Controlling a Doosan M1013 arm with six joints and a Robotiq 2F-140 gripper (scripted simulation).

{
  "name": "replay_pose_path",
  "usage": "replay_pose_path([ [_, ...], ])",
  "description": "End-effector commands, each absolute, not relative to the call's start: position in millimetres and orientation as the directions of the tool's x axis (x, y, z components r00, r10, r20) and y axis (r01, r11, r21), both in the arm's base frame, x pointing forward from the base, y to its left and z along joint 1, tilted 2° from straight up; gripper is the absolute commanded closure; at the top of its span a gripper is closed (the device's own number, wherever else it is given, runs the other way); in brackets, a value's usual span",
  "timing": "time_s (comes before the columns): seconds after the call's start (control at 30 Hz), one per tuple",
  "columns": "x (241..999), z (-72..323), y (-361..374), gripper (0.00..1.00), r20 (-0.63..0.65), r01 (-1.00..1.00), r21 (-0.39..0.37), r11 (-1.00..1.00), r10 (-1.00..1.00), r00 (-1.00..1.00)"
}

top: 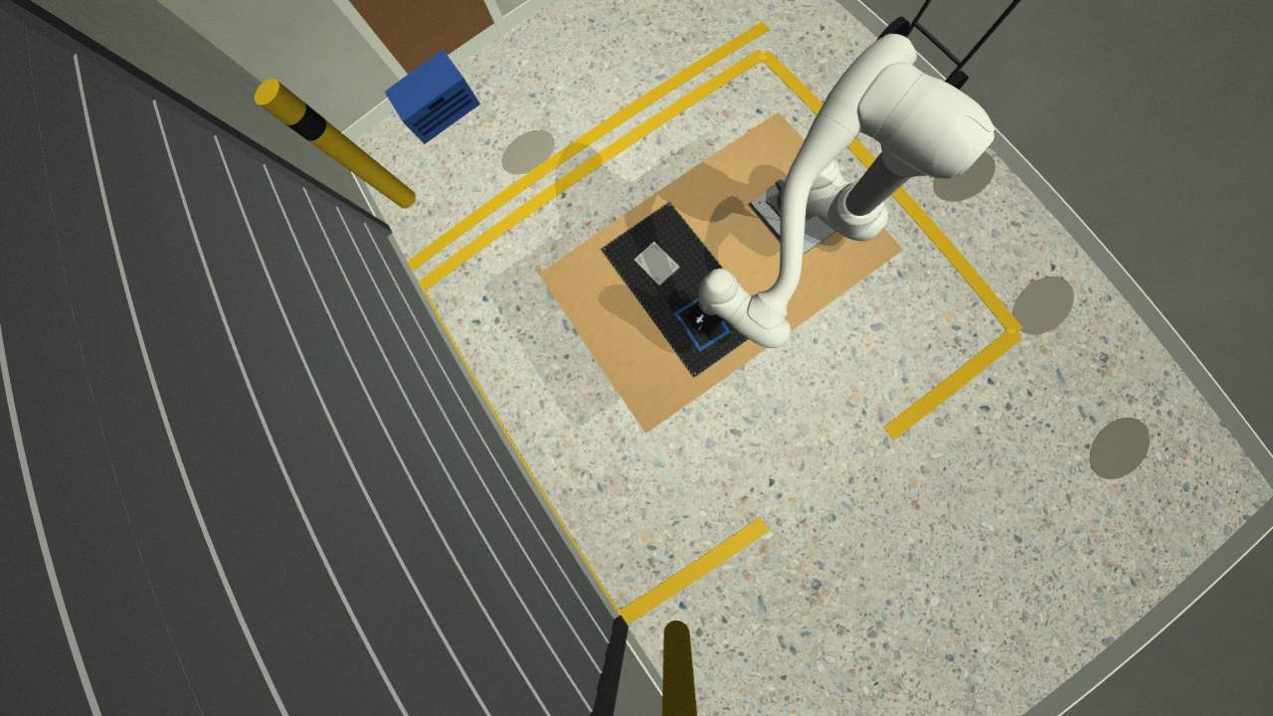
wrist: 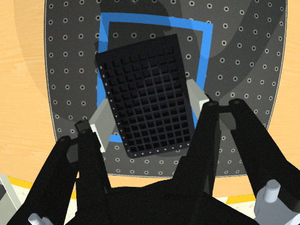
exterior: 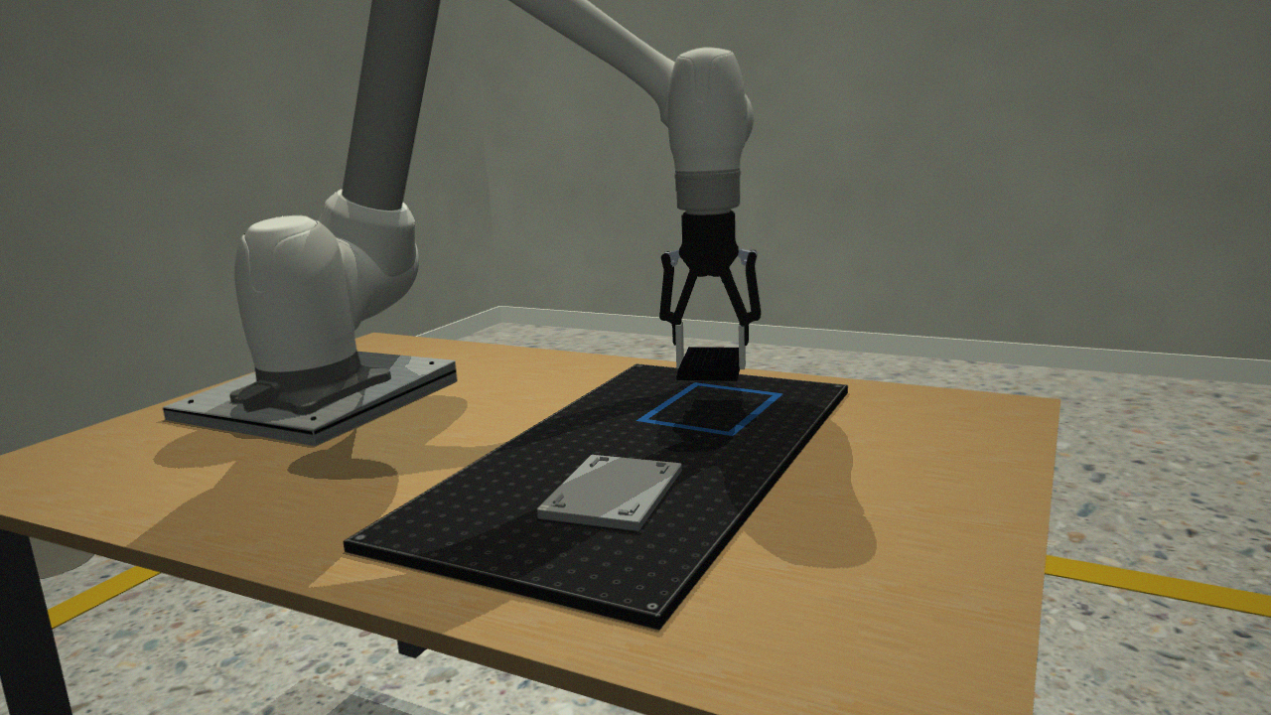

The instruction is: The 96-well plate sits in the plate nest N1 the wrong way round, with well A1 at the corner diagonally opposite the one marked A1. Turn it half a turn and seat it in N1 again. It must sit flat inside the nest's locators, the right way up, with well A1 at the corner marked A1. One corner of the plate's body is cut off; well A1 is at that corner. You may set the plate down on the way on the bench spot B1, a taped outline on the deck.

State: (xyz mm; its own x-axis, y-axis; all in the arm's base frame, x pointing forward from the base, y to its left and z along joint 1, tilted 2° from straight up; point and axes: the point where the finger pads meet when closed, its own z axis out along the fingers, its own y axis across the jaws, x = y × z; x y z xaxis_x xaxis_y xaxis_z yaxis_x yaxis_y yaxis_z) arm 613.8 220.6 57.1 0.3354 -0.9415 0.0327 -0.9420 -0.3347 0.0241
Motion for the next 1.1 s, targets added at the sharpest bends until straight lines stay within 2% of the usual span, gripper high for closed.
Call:
replay_pose_path([
  [0.0, 613.7, 57.2, 220.6, 1.0, 0.033, -0.942, 0.024, -0.335, -0.942, 0.335],
  [1.07, 613.5, 38.6, 219.9, 1.0, 0.033, -0.942, 0.024, -0.335, -0.942, 0.335],
])
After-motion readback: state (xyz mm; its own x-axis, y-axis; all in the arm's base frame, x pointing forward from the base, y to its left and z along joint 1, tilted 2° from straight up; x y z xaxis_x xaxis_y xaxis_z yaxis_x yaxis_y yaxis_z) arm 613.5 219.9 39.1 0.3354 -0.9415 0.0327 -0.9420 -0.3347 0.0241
